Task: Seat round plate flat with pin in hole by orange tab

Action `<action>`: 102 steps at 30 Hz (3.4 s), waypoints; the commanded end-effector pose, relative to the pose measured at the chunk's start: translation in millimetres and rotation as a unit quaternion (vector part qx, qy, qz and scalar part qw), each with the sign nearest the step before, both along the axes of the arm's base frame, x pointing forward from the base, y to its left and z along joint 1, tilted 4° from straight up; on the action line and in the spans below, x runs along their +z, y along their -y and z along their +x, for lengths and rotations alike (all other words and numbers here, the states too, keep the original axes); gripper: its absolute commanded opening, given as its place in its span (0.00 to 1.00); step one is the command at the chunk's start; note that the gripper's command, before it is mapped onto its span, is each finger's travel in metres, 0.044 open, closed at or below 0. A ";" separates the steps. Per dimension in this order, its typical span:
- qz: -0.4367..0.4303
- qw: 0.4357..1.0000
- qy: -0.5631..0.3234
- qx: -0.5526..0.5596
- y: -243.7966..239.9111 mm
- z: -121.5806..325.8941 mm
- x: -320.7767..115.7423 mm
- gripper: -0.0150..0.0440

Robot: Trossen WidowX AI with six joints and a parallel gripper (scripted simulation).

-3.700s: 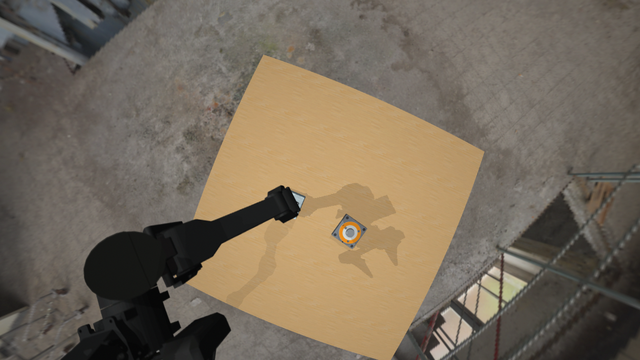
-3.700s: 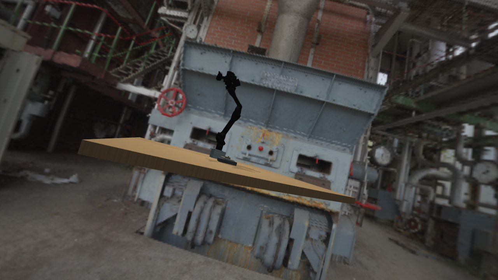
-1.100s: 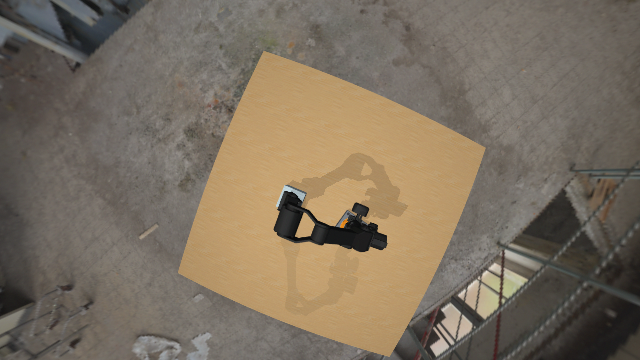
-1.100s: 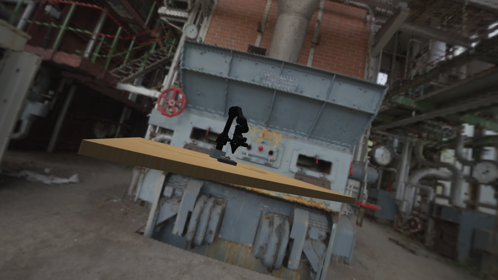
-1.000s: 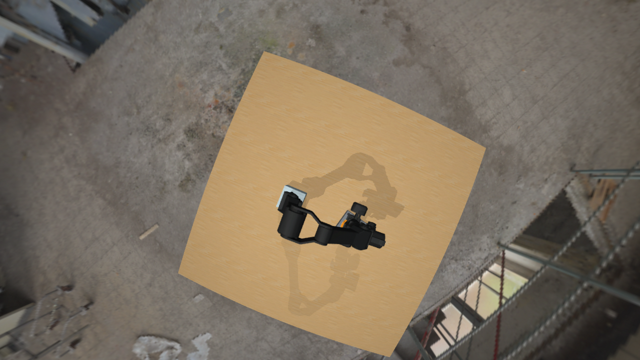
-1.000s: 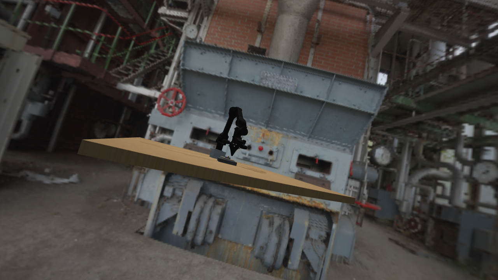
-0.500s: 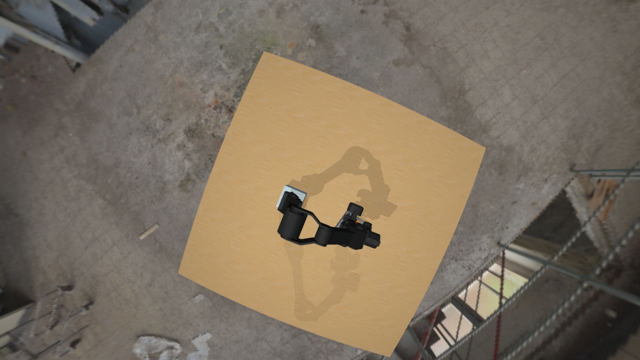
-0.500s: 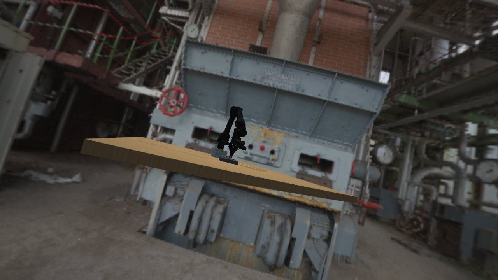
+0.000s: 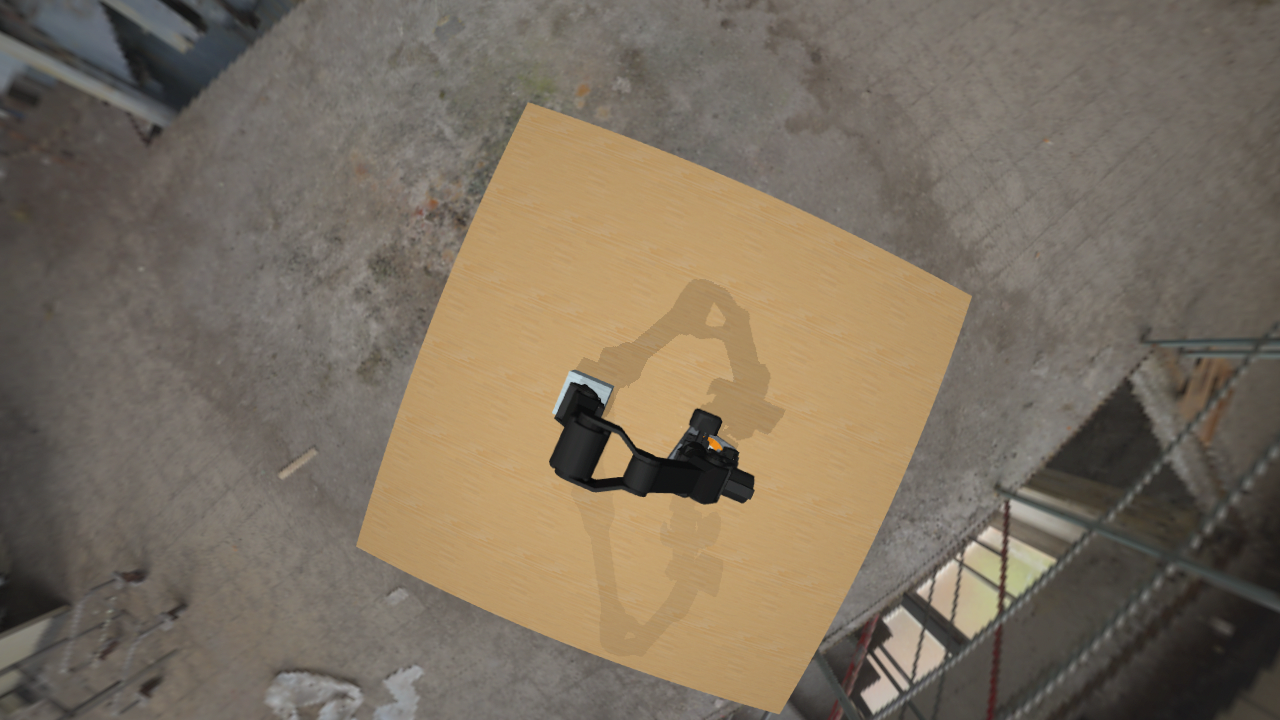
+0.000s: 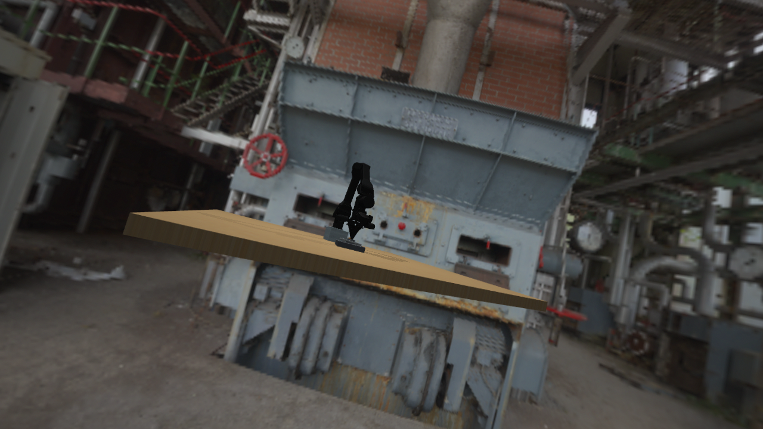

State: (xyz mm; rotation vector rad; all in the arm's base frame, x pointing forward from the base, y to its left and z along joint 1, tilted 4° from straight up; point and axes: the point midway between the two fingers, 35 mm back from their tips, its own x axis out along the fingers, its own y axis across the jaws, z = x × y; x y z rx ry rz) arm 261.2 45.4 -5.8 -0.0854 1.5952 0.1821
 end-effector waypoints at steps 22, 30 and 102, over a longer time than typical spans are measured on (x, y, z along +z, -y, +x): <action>-0.005 1.000 -0.001 -0.002 20.3 -0.5 -1.9 0.25; -0.005 1.000 -0.001 -0.002 20.8 -0.6 -2.0 0.25; -0.007 1.000 0.001 -0.002 61.5 34.3 0.2 0.25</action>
